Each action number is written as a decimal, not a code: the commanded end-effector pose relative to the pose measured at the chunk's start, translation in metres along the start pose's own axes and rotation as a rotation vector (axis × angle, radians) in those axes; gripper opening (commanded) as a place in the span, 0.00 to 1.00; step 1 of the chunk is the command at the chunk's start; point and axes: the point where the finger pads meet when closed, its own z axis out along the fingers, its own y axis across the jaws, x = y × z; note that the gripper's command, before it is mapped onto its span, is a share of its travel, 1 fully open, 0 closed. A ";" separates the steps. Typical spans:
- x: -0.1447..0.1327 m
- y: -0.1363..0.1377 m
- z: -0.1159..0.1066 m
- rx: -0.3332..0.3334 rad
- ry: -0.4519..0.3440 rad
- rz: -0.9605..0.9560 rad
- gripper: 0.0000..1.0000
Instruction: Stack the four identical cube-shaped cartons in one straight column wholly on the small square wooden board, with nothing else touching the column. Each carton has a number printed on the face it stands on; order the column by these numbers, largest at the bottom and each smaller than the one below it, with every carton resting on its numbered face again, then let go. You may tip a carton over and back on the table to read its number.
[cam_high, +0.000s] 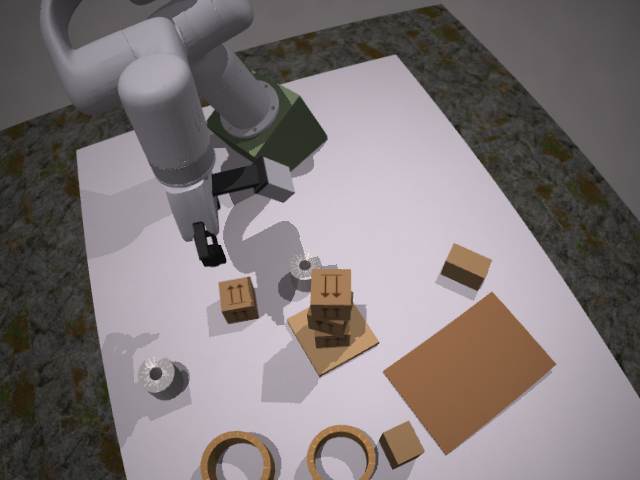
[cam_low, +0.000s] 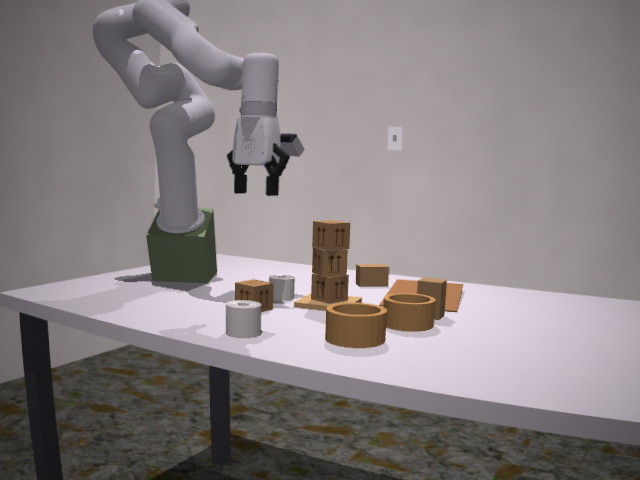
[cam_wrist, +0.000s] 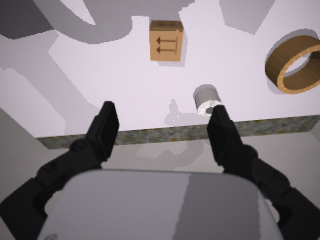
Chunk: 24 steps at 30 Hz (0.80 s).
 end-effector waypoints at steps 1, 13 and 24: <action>0.000 0.001 0.000 -0.003 0.000 0.001 1.00; 0.000 0.002 0.003 -0.003 0.000 0.001 1.00; -0.001 0.002 0.008 -0.003 -0.001 0.001 1.00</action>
